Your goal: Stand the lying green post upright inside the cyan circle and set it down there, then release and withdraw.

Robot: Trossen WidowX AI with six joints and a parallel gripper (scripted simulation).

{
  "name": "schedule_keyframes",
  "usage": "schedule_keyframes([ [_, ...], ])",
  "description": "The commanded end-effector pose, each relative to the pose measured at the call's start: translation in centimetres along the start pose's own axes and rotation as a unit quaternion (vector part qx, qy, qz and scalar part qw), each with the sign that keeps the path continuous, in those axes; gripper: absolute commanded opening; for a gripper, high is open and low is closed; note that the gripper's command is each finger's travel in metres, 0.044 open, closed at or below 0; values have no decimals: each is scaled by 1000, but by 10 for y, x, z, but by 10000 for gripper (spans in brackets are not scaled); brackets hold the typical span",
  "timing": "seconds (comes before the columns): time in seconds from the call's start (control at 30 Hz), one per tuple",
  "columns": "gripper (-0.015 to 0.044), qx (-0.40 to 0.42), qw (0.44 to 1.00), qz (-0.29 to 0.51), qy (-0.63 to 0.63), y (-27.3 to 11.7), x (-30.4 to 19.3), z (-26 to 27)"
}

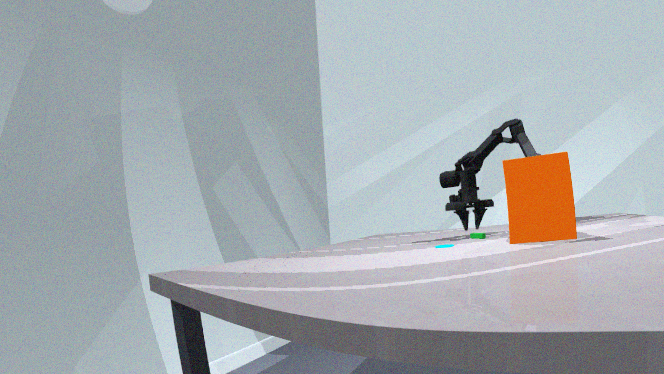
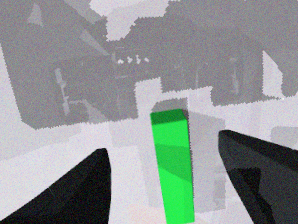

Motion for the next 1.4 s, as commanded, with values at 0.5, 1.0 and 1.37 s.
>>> schedule_keyframes([
  [0.5, 23, -7, 1000, 2, -10, 19, -6, -3],
  [1.0, 23, -2, 1000, 5, -9, -25, -3, 4],
  [1.37, 23, -2, 1000, 6, -10, -60, -3, 4],
])
Point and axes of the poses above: the point midway between the two fingers, 35 mm back from their tips, its own y axis out along the fingers, its own z axis across the jaws, x = y × z, the point moved 1 cm from there along -y, back along the fingers, and after that the axes turned 6 degrees about -y, right-handed, at the moved point
